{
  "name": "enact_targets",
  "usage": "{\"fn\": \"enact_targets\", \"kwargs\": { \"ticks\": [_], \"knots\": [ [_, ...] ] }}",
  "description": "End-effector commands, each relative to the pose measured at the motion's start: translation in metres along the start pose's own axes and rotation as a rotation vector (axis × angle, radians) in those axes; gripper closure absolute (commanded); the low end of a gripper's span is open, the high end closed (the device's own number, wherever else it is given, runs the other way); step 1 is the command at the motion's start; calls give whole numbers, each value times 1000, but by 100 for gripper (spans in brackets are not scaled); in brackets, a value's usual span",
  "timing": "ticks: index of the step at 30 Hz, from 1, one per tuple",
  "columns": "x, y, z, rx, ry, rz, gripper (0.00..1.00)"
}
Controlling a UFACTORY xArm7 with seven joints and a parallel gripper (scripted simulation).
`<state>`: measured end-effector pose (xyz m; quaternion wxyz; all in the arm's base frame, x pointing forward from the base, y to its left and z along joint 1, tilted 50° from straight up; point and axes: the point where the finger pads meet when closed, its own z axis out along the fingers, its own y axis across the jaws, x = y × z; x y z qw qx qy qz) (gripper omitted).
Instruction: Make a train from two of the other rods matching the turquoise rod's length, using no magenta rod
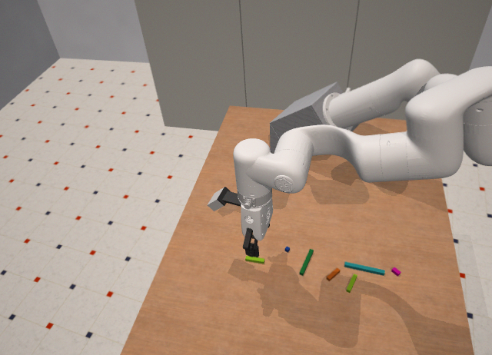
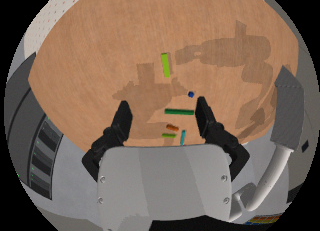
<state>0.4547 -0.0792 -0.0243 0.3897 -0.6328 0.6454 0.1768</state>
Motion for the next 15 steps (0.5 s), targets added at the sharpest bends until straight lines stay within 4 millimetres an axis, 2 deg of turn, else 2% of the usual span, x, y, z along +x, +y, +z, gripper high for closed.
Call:
{"fn": "enact_targets", "kwargs": {
  "ticks": [1, 3, 5, 7, 15],
  "knots": [
    [-27, -13, -10, 10, -2, 167, 0],
    [-37, -16, -11, 12, -4, 223, 0],
    [-37, -16, -11, 12, -4, 223, 0],
    [-55, -21, -14, 14, -10, 328, 0],
    [-92, -29, -16, 14, -19, 549, 0]
  ]
}}
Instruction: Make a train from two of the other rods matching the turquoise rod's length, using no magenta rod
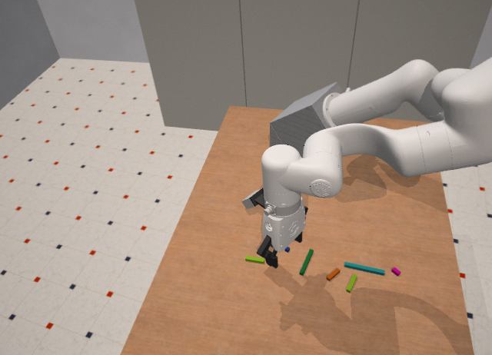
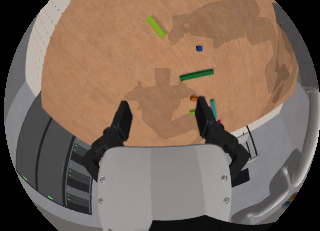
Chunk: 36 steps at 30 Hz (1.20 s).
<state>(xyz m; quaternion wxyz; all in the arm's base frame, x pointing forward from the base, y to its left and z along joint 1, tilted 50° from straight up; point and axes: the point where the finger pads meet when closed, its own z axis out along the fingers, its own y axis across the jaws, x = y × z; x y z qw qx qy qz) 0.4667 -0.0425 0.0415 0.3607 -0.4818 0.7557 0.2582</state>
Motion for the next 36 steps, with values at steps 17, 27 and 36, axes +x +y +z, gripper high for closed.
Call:
{"fn": "enact_targets", "kwargs": {
  "ticks": [17, 27, 36],
  "knots": [
    [-85, 33, 7, 0, 12, 612, 0],
    [-111, 54, 19, 0, 21, 885, 0],
    [-129, 75, 33, 9, 33, 1147, 0]
  ]
}}
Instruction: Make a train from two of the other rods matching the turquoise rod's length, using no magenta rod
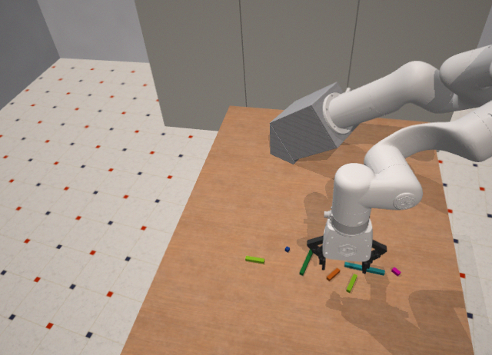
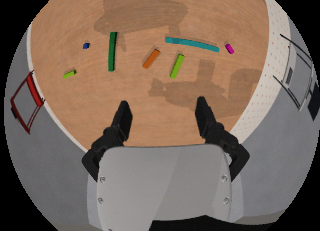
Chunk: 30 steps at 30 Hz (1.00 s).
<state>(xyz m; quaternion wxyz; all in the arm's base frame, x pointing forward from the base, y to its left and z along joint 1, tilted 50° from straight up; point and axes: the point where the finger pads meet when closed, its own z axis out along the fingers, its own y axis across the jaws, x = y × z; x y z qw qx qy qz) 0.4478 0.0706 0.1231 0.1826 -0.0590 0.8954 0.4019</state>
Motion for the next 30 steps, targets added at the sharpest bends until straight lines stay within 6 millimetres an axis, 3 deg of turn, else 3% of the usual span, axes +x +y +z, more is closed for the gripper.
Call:
{"fn": "enact_targets", "kwargs": {
  "ticks": [1, 14, 15, 30],
  "knots": [
    [4, 14, 7, 27, 6, 166, 0],
    [14, 29, 20, 42, 7, 373, 0],
    [14, 29, 20, 42, 7, 373, 76],
    [14, 29, 20, 42, 7, 373, 76]
  ]
}}
